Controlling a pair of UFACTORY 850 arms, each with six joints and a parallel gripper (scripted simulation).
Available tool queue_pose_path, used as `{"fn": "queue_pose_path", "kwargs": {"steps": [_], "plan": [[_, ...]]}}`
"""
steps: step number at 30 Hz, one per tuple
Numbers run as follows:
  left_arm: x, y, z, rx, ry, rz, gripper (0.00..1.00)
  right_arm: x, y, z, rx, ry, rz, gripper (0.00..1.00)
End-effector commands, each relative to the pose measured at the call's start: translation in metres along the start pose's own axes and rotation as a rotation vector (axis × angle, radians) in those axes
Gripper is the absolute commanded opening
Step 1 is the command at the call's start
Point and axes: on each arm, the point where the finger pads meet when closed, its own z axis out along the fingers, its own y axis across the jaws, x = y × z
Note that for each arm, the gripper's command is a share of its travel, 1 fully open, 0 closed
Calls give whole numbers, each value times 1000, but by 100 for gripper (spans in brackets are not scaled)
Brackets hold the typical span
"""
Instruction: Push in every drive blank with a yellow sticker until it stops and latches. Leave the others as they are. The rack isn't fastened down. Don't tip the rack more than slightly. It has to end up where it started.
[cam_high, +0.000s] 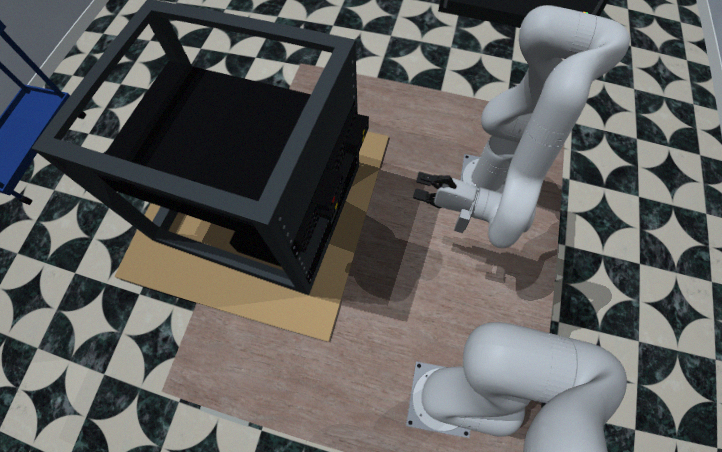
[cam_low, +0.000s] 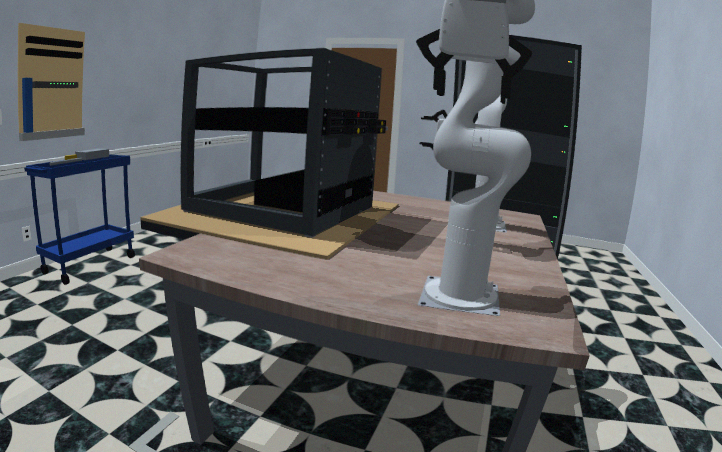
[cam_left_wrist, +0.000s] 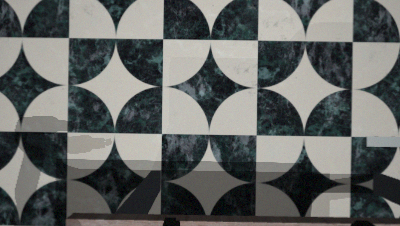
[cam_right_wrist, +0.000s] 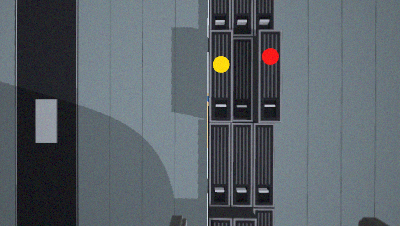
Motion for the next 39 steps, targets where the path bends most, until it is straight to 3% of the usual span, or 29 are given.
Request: {"fn": "queue_pose_path", "kwargs": {"steps": [1, 27, 39], "plan": [[0, 0, -1, 0, 2, 0, 100, -1, 4, -1, -15, -6, -2, 100], [0, 0, -1, 0, 2, 0, 100, -4, 5, 1, -19, -1, -1, 100], [0, 0, -1, 0, 2, 0, 100, -42, 12, 34, -19, -1, -1, 100]]}}
